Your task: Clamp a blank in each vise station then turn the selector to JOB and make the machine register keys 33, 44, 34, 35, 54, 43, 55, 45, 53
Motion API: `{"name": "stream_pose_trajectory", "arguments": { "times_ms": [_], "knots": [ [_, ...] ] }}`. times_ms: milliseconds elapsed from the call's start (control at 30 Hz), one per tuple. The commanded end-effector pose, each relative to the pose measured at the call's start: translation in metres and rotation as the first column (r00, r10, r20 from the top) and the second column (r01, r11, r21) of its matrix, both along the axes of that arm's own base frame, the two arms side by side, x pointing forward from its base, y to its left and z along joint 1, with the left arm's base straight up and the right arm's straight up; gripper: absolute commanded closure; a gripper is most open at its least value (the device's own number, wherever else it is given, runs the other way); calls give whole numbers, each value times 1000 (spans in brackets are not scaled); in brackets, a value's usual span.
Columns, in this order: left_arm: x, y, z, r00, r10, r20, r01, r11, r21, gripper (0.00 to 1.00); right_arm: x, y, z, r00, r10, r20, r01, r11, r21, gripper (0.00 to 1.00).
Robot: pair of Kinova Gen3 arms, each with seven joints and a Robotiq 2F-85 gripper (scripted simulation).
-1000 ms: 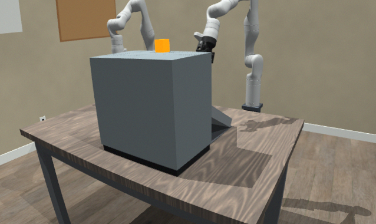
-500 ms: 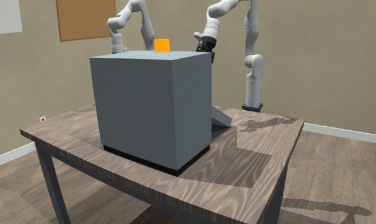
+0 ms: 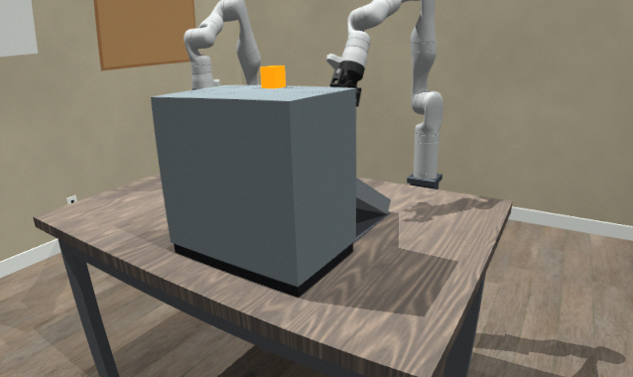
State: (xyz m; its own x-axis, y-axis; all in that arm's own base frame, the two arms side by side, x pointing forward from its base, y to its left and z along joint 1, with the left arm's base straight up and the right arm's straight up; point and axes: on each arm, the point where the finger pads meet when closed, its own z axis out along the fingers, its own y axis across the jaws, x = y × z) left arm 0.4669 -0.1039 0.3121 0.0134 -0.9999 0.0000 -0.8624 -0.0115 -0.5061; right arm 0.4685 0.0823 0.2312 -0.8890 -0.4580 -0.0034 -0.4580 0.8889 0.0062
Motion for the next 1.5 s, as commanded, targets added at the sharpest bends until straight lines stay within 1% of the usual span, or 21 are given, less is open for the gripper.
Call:
{"name": "stream_pose_trajectory", "arguments": {
  "times_ms": [0,67,300,567,633,900,1133,1467],
  "knots": [
    [0,0,1,1000,0,2,0,1000,-1,2,8,22,1,997,-74,0,74,997,-2,903],
    [0,0,1,1000,0,2,0,1000,-1,2,8,22,1,997,-74,0,74,997,-2,903],
    [0,0,1,1000,0,2,0,1000,-1,2,17,63,1,980,-199,-2,199,980,-2,903],
    [0,0,1,1000,0,2,0,1000,-1,2,22,110,1,943,-332,-2,332,943,-3,903],
    [0,0,1,1000,0,2,0,1000,-1,2,22,110,1,943,-332,-2,332,943,-3,903],
    [0,0,1,1000,0,2,0,1000,-1,2,23,146,0,905,-425,0,425,905,-5,903],
    [0,0,1,1000,0,2,0,1000,-1,2,22,162,0,885,-465,1,465,885,-5,903],
    [0,0,1,1000,0,2,0,1000,-1,2,22,166,0,881,-474,1,474,881,-6,903]
  ]
}}
